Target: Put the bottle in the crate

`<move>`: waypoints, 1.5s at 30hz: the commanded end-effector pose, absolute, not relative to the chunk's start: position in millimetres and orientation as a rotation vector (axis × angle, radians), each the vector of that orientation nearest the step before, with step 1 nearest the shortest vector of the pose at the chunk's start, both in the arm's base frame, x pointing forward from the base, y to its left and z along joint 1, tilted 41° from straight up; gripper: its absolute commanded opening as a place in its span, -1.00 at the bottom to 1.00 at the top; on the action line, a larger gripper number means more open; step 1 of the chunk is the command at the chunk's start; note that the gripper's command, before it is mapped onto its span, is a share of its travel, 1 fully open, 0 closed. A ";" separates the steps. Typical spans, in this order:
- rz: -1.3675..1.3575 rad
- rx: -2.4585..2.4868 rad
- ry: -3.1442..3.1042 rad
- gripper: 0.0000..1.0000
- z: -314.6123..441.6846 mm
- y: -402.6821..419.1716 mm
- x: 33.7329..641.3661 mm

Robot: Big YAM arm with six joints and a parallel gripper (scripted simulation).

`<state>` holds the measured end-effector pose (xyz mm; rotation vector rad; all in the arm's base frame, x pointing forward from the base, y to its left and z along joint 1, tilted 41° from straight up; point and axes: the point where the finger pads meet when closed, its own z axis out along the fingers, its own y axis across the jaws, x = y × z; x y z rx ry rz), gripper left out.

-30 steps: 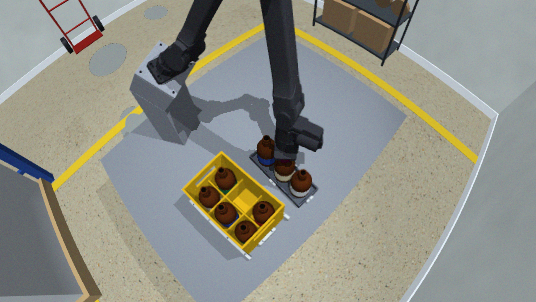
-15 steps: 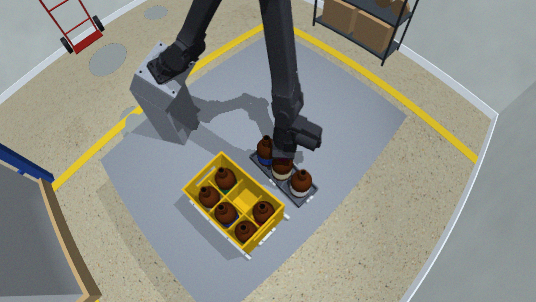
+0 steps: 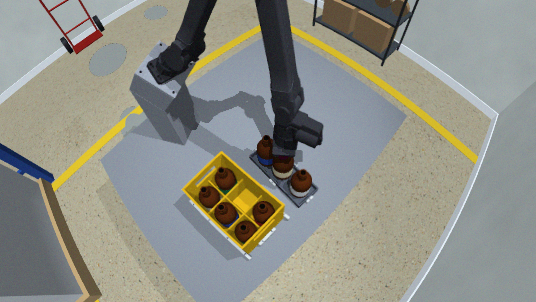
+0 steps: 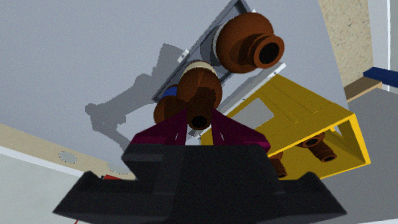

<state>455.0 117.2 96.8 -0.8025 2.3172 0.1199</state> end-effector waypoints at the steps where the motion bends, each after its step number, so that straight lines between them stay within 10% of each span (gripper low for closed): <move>1: 0.104 -0.799 2.292 -1.00 114.6 108.5 451.6; 45: 0.101 -0.797 2.285 -1.00 125.0 105.7 447.9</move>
